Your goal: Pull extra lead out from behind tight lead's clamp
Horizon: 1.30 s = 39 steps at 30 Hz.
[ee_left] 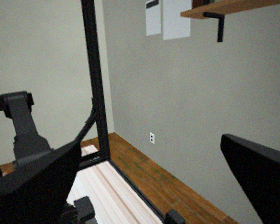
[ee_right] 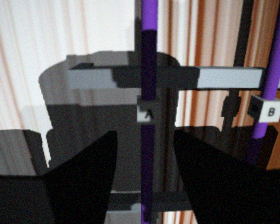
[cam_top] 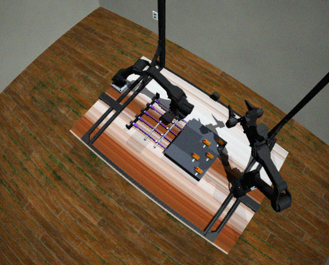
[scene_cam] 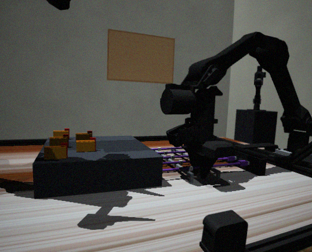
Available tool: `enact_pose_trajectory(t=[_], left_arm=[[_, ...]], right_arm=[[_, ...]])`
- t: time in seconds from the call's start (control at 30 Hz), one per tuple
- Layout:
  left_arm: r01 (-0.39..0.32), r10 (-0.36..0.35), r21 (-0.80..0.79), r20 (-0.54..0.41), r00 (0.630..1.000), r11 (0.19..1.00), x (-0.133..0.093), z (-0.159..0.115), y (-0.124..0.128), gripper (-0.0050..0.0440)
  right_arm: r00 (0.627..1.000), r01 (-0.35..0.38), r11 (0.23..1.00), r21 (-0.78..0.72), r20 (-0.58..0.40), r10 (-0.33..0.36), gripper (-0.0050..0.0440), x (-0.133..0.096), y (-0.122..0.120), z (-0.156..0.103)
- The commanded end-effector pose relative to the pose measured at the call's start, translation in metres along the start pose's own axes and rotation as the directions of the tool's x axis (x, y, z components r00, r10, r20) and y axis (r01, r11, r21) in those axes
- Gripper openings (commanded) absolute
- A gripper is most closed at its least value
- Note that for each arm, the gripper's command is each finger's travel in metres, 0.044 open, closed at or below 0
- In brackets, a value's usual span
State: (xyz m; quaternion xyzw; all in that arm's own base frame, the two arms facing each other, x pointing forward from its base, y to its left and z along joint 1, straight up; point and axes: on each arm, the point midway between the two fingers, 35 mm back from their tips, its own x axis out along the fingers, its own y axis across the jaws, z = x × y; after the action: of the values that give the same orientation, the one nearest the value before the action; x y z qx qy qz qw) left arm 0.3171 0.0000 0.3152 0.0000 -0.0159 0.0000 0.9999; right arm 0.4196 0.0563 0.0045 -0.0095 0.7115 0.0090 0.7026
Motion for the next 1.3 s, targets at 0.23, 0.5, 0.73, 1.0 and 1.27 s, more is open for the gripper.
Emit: enact_pose_trajectory(t=[0.23,0.5,0.73,1.0,1.27], left_arm=[[0.0,0.0,0.0,0.018,1.0,1.0,-0.001,0.008,0.0,0.044],[0.0,0.0,0.0,0.018,1.0,1.0,-0.001,0.008,0.0,0.044],[0.0,0.0,0.0,0.018,1.0,1.0,-0.001,0.008,0.0,0.044],[0.0,0.0,0.0,0.018,1.0,1.0,-0.001,0.008,0.0,0.044],[0.0,0.0,0.0,0.018,1.0,1.0,-0.001,0.008,0.0,0.044]], right_arm=[[1.0,-0.001,1.0,0.0,0.03,0.001,-0.005,-0.011,0.0,0.004],[1.0,-0.002,1.0,0.0,0.029,0.002,-0.005,-0.031,0.0,0.004],[1.0,-0.002,1.0,0.0,0.029,0.002,-0.005,-0.031,0.0,0.004],[1.0,-0.002,1.0,0.0,0.029,0.002,-0.005,-0.031,0.0,0.004],[1.0,-0.001,1.0,0.0,0.02,0.001,-0.005,-0.043,0.0,0.003]])
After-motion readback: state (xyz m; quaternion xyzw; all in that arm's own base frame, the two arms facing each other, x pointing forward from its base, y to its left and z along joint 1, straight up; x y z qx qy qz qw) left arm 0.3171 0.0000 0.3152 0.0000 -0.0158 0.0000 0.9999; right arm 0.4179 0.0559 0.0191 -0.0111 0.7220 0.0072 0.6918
